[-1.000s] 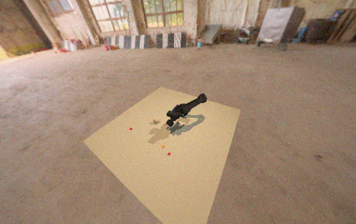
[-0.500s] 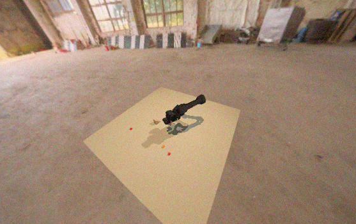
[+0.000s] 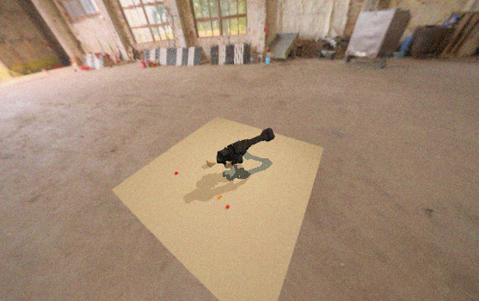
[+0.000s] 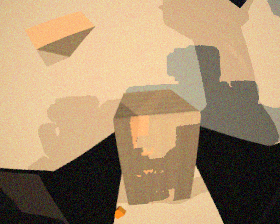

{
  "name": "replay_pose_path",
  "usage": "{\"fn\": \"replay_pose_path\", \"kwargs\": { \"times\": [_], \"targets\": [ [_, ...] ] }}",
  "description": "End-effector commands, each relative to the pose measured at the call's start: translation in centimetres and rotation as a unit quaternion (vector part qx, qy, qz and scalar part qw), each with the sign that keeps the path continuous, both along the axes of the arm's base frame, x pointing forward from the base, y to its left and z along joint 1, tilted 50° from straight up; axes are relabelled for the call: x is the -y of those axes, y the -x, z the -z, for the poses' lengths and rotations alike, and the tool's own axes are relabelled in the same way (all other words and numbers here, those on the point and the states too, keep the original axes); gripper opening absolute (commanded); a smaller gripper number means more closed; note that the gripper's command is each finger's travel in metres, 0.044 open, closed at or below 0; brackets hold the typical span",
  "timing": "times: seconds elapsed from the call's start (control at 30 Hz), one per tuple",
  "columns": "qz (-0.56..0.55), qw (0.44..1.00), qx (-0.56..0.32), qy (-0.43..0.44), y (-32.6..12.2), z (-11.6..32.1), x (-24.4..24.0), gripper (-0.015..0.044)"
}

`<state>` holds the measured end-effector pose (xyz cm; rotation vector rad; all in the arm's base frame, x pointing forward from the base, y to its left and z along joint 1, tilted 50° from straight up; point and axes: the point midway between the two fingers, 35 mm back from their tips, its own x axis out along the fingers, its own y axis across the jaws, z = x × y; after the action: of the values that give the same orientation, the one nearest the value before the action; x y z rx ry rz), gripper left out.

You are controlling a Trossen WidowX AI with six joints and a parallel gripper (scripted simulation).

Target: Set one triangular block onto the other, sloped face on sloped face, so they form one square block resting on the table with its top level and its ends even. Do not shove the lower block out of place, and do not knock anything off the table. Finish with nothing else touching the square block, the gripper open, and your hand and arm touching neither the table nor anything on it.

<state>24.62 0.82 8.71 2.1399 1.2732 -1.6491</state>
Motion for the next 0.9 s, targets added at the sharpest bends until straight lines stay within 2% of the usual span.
{"fn": "replay_pose_path", "kwargs": {
  "times": [0.0,0.4,0.87],
  "targets": [
    [0.049,0.998,-0.038,-0.022,-0.2,-0.1,0.2,0.0],
    [0.187,0.965,-0.163,-0.083,-0.8,-0.3,0.7,0.0],
    [0.324,0.885,-0.304,-0.141,-1.6,-0.5,1.4,0.0]
  ]
}}
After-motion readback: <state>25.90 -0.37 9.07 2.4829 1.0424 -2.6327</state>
